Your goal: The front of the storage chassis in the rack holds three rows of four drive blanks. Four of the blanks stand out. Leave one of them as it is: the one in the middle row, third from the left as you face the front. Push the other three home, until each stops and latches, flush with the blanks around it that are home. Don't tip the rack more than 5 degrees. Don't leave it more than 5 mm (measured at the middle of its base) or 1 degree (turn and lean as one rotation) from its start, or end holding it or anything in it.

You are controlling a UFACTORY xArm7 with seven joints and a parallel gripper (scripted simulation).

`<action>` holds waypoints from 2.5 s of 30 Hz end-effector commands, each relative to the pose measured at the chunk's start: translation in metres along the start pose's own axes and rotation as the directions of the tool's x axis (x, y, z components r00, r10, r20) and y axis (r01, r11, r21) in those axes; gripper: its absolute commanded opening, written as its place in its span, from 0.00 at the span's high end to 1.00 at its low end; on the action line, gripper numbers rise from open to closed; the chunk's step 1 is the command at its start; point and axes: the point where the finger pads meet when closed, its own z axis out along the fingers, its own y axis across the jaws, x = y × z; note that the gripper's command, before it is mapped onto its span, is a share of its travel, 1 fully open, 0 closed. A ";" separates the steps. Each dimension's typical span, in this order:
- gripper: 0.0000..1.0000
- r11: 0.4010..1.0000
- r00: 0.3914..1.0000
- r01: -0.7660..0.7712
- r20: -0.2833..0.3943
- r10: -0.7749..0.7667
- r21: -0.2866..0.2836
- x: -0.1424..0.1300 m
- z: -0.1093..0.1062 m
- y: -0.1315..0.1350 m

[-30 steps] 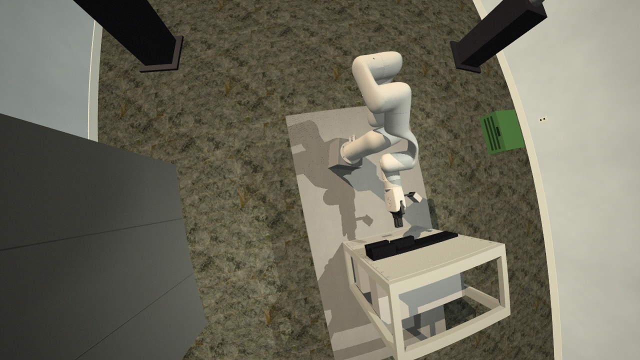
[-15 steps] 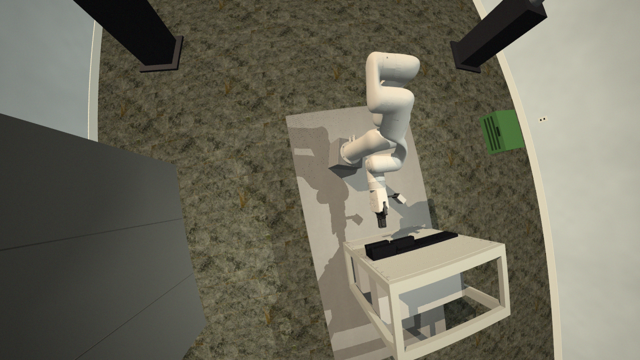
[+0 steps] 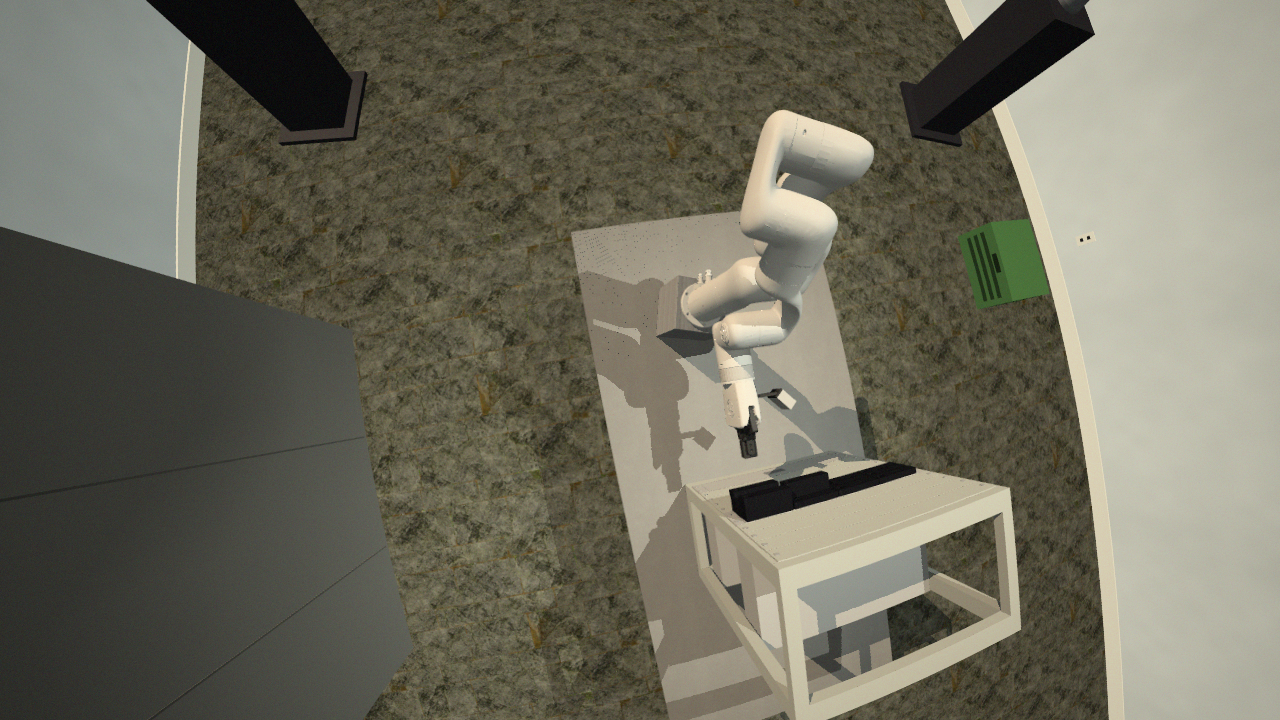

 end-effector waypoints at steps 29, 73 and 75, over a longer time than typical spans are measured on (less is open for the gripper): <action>1.00 1.000 1.000 0.001 -0.003 -0.001 -0.006 -0.001 0.055 0.001; 1.00 1.000 1.000 0.001 -0.003 -0.001 -0.006 -0.001 0.075 0.000; 1.00 1.000 1.000 0.001 -0.003 -0.001 -0.006 -0.001 0.078 0.000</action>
